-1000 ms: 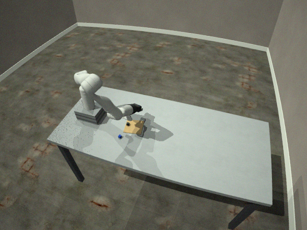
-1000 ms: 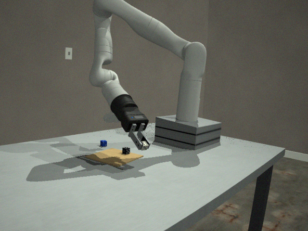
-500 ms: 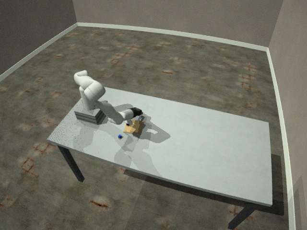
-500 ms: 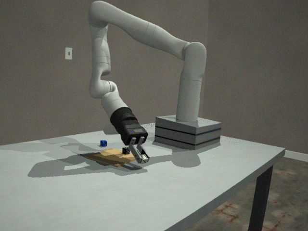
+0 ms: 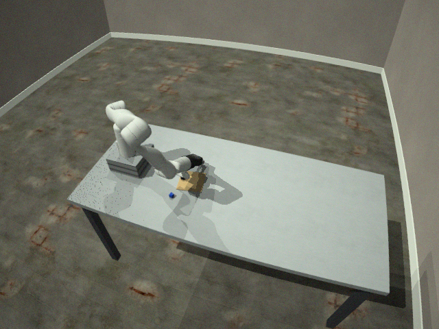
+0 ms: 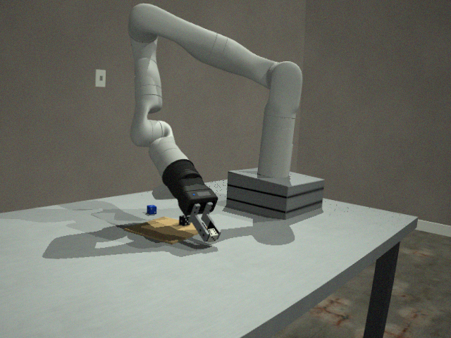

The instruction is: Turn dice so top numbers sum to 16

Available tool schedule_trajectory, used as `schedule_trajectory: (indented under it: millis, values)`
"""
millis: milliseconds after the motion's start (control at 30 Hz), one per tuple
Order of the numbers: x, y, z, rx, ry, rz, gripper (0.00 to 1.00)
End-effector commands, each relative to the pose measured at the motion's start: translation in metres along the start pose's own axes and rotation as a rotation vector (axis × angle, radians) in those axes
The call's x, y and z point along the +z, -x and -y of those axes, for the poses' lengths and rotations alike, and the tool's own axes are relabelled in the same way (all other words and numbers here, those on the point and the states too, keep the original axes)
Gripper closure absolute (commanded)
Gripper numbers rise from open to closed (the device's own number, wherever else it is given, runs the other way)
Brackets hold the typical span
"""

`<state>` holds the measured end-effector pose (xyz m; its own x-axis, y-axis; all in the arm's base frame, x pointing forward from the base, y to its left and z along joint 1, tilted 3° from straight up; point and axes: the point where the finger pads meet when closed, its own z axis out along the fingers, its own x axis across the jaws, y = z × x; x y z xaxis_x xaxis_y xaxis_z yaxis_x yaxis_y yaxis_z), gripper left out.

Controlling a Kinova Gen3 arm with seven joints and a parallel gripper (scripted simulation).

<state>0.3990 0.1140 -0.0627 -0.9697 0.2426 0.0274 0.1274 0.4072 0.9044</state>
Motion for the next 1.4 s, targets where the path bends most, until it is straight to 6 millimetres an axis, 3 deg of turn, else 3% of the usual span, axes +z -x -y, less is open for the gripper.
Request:
schedule_trajectory:
  millis: [0,1367]
  values:
    - [-0.0002,0.0004,-0.0006,-0.001,0.000,0.000,0.60]
    - [0.0027,0.0004,0.0047,-0.001,0.000,0.000,0.60]
